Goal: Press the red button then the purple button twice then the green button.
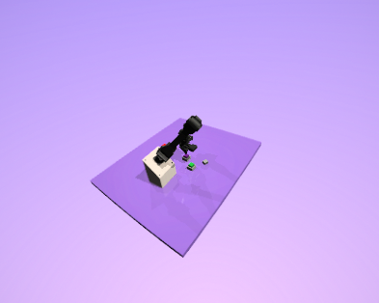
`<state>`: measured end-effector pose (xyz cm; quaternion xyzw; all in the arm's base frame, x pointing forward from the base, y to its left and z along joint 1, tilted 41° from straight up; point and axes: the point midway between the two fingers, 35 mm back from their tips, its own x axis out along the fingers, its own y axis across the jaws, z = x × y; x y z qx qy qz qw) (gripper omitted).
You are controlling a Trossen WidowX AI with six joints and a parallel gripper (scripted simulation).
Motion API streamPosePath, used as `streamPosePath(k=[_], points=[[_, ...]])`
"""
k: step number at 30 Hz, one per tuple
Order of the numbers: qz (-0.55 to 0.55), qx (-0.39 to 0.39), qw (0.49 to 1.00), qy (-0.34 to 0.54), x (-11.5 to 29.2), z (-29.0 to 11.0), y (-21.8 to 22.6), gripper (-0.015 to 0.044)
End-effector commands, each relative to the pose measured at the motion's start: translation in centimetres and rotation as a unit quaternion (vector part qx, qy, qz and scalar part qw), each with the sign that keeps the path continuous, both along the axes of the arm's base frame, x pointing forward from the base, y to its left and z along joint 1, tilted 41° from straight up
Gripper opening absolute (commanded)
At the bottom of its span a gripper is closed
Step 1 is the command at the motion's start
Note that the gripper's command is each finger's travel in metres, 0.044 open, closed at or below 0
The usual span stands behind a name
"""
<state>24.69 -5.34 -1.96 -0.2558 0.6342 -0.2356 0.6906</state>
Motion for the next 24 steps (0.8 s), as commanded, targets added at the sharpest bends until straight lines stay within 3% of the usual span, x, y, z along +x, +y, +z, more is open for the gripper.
streamPosePath(k=[1, 24], points=[[0.001, -0.003, 1.000, 0.001, 0.0, -0.5, -0.5, 0.0020], [0.001, -0.004, 1.000, 0.001, 0.1, -1.6, -1.6, 0.0020]])
